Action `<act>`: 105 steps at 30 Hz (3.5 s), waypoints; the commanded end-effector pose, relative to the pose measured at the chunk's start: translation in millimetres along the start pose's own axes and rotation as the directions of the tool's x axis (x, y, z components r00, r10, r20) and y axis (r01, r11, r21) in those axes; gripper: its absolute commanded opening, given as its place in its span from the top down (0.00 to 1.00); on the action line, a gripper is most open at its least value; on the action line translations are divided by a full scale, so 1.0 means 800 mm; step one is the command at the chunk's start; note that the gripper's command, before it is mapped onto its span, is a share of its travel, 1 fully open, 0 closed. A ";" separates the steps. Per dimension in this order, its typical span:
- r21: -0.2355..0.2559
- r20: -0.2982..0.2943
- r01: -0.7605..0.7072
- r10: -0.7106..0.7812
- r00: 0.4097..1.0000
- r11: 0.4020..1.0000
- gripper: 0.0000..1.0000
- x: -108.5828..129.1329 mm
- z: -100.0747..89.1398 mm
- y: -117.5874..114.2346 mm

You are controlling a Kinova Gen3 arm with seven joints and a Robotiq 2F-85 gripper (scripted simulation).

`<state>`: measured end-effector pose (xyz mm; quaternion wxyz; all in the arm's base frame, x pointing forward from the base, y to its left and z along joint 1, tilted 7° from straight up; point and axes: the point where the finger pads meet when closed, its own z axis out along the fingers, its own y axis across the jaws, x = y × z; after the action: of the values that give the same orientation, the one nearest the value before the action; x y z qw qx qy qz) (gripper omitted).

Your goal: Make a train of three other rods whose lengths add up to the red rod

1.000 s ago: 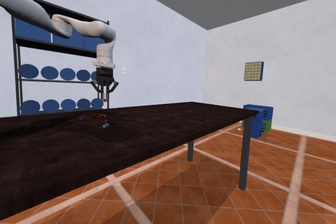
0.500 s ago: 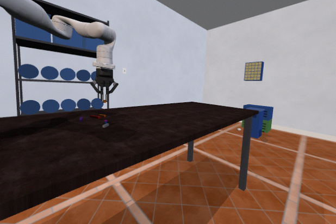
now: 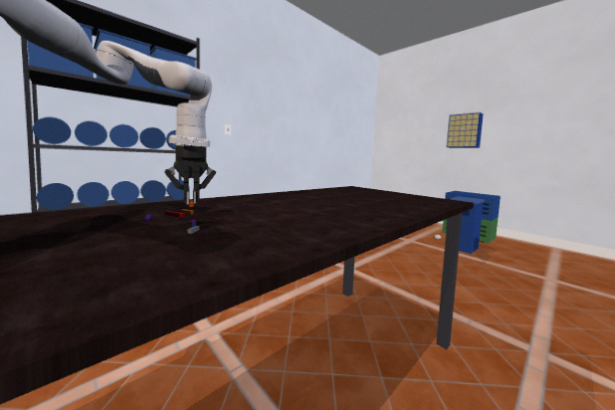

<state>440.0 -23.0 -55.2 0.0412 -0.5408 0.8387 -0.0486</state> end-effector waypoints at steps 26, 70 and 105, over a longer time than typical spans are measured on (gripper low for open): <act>0.003 -0.012 0.008 -0.008 1.000 1.000 0.95 0.005 0.040 -0.003; 0.003 -0.012 0.008 -0.008 1.000 1.000 0.95 0.005 0.040 -0.003; 0.003 -0.012 0.014 -0.014 1.000 1.000 0.95 0.007 0.040 -0.008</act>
<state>445.3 -29.8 -86.8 0.0362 -0.5431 0.8374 -0.0501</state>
